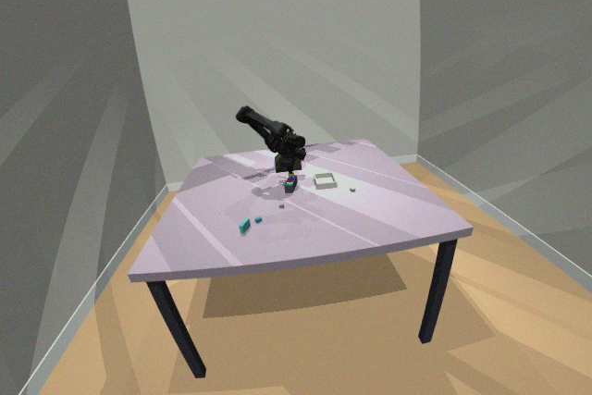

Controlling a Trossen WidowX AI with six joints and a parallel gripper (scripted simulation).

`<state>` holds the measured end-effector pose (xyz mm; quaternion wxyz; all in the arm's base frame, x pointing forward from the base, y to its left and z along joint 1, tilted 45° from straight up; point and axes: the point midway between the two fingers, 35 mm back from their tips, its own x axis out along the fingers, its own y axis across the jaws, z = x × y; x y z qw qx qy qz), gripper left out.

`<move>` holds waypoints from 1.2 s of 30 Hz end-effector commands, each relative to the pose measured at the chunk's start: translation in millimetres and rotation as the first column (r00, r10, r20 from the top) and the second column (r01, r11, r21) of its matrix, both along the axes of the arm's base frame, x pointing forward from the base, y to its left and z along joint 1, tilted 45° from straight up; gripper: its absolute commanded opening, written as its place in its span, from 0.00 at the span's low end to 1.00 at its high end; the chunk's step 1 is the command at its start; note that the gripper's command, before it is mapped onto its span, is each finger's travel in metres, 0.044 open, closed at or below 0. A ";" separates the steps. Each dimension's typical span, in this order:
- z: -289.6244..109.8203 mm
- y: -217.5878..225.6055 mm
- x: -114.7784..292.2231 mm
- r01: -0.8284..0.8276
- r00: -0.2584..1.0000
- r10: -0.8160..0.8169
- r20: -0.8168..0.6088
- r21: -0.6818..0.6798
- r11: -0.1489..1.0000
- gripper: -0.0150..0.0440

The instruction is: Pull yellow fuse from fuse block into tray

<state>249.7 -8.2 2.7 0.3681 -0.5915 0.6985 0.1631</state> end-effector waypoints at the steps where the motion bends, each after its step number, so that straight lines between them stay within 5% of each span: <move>1: 1.7 2.6 0.7 0.002 1.000 -0.002 0.004 0.004 1.000 0.25; 24: 19.4 20.2 1.2 0.002 1.000 -0.002 0.003 0.005 1.000 0.25; 36: -7.6 55.8 21.4 0.000 1.000 0.000 0.005 0.013 1.000 0.25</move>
